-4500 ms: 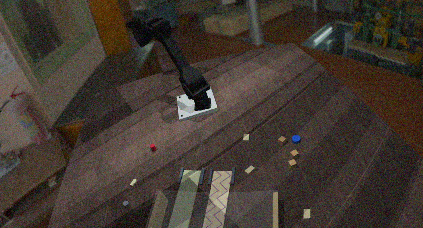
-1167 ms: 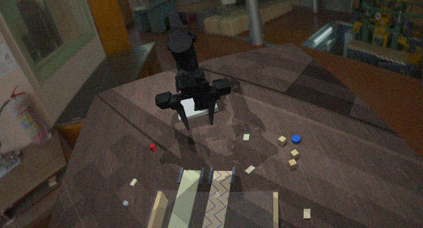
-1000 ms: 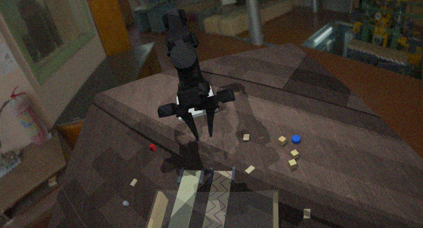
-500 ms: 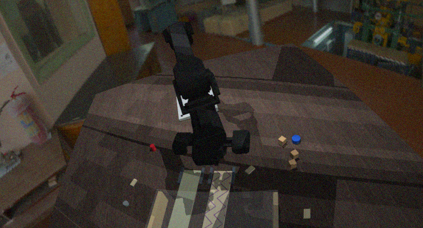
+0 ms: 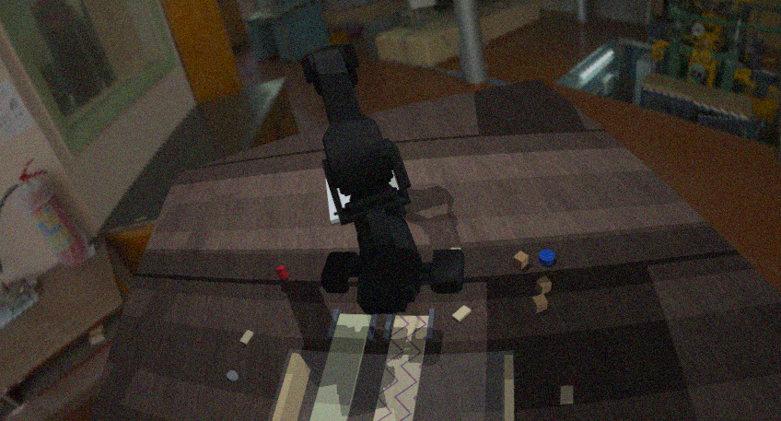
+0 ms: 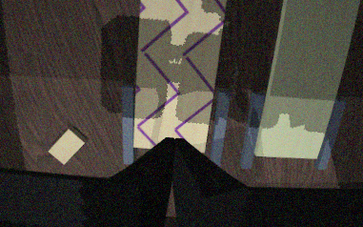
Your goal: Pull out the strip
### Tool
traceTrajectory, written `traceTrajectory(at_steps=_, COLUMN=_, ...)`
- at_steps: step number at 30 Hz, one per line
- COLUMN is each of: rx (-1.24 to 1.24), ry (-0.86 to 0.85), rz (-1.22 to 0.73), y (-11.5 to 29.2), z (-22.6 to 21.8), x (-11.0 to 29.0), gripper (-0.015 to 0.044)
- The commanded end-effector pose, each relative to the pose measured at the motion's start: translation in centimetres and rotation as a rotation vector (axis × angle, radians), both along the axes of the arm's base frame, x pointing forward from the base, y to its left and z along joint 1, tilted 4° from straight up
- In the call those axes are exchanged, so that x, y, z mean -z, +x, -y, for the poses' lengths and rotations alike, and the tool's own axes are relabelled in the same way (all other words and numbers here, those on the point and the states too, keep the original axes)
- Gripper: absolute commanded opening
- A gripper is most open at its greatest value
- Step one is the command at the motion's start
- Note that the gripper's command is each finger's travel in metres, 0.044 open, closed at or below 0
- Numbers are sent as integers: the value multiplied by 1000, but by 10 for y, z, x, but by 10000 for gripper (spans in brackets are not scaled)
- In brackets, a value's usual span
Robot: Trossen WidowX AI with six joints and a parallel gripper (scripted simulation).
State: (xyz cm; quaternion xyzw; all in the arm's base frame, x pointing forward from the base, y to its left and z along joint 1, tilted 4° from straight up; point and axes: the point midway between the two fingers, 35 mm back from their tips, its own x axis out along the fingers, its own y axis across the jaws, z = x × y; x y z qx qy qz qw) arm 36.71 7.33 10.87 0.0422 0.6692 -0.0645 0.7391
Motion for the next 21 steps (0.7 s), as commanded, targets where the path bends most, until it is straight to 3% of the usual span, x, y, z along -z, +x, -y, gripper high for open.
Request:
traceTrajectory(at_steps=1, rx=6, ry=1, rz=-12, y=-1, z=0, x=11, gripper=0)
traceTrajectory(at_steps=21, rx=6, ry=1, rz=-13, y=0, z=1, x=44, gripper=0)
